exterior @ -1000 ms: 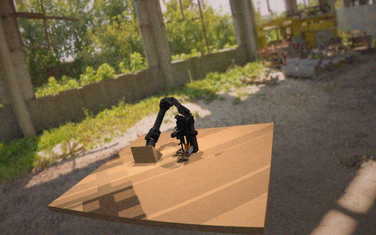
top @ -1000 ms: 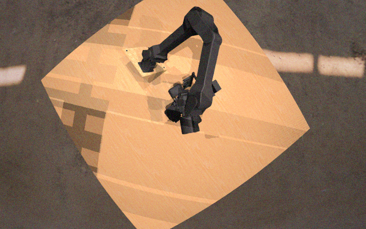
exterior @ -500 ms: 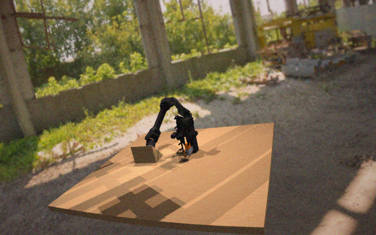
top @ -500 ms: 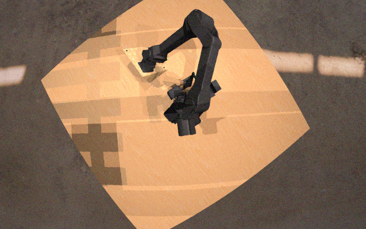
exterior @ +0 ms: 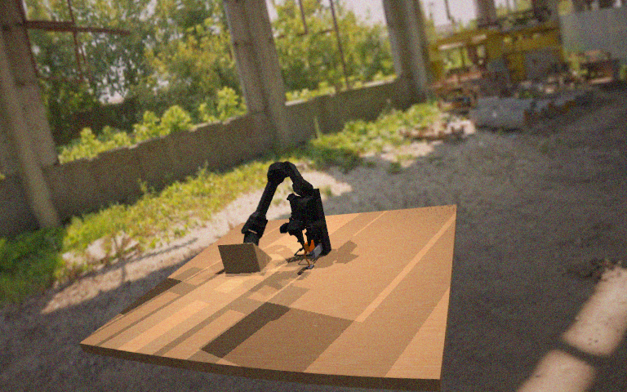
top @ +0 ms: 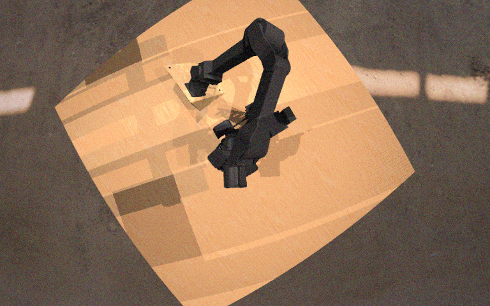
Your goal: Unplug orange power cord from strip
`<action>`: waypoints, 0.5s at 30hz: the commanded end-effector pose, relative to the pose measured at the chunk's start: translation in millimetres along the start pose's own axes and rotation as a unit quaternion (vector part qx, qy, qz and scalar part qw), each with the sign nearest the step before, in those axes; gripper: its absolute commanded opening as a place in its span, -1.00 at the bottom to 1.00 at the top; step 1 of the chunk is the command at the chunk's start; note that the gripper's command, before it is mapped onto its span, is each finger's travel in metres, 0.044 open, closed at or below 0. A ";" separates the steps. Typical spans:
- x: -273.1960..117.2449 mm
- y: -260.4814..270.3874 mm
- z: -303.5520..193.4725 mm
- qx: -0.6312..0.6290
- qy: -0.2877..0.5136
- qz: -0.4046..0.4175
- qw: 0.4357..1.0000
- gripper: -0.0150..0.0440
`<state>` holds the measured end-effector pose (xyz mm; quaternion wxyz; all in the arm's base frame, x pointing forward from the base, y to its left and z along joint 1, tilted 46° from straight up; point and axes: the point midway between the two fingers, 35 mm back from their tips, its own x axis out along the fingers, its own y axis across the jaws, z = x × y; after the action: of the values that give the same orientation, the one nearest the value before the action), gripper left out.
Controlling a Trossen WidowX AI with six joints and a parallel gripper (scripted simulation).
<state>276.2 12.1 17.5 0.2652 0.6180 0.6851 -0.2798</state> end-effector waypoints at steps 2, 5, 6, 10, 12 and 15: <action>-2.8 -1.5 11.3 0.004 -0.001 0.003 1.000 -0.40; -0.8 -1.0 3.8 0.005 0.001 0.003 1.000 -0.14; -0.8 -1.0 3.8 0.005 0.001 0.003 1.000 -0.05; -0.8 -1.0 3.8 0.005 0.001 0.003 1.000 0.31; -0.8 -1.0 3.8 0.005 0.001 0.003 1.000 0.49; -0.8 -1.0 3.8 0.005 0.001 0.003 1.000 0.75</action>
<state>274.8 8.2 15.1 0.2640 0.6195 0.6837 -0.2812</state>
